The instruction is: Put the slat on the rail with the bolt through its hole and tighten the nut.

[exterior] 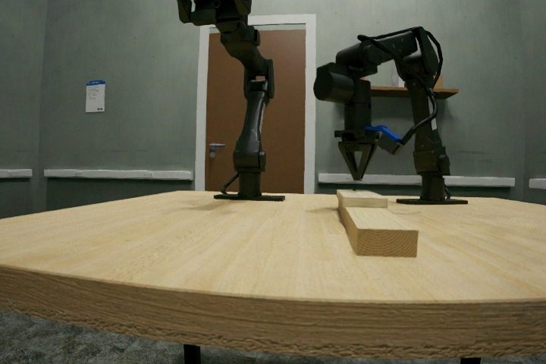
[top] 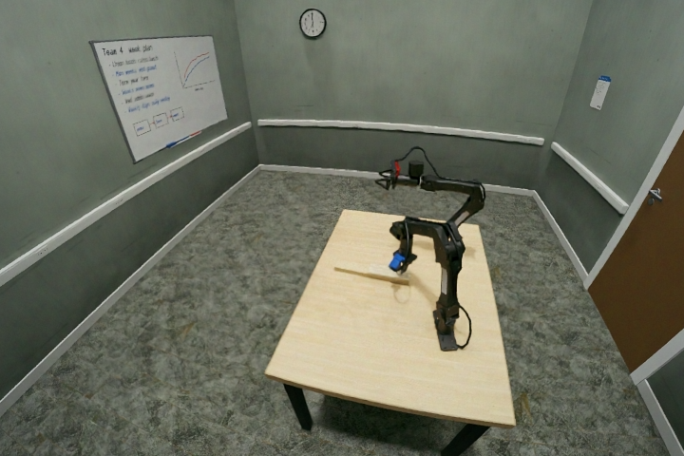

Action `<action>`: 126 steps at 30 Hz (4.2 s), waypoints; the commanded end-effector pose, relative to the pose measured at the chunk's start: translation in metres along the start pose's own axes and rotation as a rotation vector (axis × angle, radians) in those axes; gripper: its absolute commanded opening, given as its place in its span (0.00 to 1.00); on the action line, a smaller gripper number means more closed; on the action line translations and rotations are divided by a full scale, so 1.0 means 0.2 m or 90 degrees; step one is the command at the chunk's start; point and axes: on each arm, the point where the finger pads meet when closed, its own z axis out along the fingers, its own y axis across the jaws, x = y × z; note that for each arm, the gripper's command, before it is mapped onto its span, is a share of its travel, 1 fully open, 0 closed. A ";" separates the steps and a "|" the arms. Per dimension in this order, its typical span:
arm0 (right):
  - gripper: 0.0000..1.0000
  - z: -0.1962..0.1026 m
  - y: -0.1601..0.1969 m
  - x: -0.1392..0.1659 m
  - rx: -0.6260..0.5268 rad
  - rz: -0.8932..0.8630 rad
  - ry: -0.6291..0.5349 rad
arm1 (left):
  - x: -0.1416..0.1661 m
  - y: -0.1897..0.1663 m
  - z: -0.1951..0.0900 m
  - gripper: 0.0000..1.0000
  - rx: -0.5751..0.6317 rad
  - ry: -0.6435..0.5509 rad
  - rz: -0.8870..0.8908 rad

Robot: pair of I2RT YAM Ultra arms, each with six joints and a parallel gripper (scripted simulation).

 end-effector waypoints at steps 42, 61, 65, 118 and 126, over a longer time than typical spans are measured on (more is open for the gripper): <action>1.00 -0.02 0.00 -0.05 -0.003 -0.002 -0.020 | 0.02 -0.05 0.00 0.12 0.031 0.006 -0.002; 1.00 -0.02 0.00 -0.05 -0.003 -0.002 -0.020 | 0.02 -0.05 0.05 0.12 0.031 0.006 -0.002; 1.00 -0.02 0.00 -0.05 -0.003 -0.002 -0.020 | 0.02 -0.05 0.07 0.12 0.031 0.006 -0.002; 1.00 -0.02 0.00 -0.05 -0.003 -0.002 -0.020 | 0.02 -0.04 0.15 0.12 0.033 0.001 -0.007; 1.00 -0.02 0.00 -0.05 -0.003 -0.002 -0.020 | 0.02 -0.05 0.13 0.12 0.032 0.000 -0.007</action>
